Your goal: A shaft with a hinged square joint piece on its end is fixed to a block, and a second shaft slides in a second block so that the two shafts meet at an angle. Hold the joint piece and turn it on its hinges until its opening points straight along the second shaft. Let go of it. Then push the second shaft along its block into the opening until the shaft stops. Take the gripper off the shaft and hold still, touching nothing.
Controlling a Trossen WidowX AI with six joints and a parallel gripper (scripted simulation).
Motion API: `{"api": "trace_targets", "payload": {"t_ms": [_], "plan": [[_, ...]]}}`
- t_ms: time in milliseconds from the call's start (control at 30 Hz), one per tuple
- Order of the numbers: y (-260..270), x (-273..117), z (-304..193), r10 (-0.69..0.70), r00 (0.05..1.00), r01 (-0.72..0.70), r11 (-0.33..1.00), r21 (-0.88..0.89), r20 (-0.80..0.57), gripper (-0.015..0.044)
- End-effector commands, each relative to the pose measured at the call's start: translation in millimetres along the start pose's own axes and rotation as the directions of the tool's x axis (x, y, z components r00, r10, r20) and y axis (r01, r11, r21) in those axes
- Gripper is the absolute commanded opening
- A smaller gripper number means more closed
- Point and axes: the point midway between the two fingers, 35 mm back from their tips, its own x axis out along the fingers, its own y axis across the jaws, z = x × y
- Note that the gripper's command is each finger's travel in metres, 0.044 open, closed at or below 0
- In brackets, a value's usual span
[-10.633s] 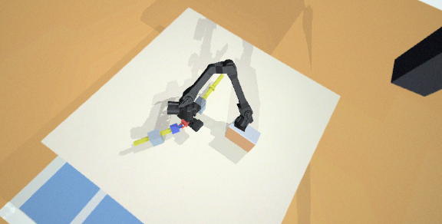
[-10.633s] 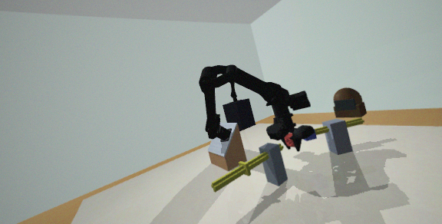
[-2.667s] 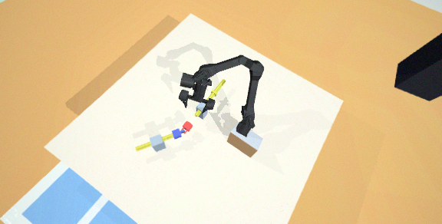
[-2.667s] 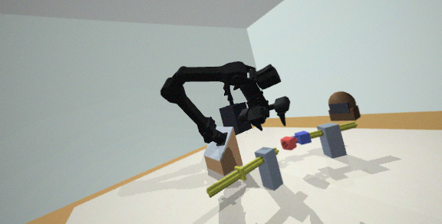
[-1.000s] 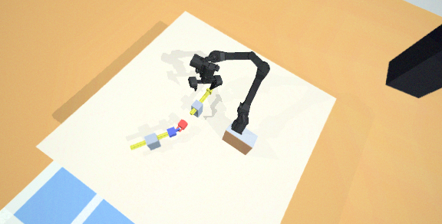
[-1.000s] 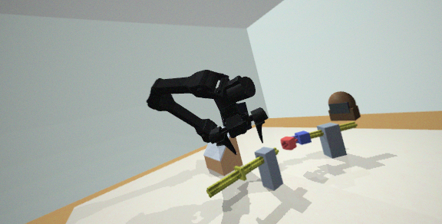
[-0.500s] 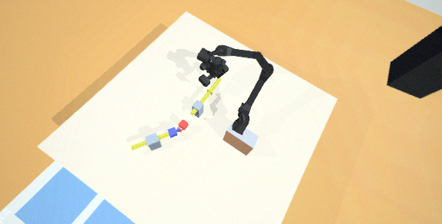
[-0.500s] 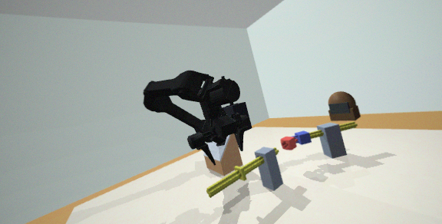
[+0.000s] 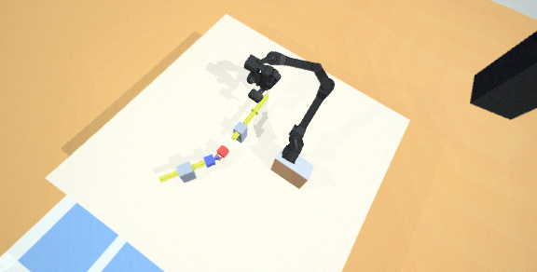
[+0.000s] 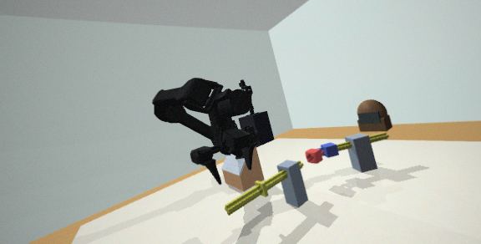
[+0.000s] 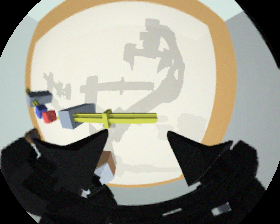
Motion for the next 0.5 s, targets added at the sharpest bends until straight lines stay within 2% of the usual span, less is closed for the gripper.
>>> {"api": "trace_targets", "payload": {"t_ms": [0,233,467], "plan": [[-1.3,6.2,-0.6,-0.003,1.000,0.003,0.995,0.101,-0.001,0.0440],[-0.9,17.4,0.0,0.001,1.000,-0.003,0.942,0.334,0.007,0.0440],[-0.8,28.4,0.1,0.003,1.000,-0.011,0.836,0.548,0.016,0.0440]]}}
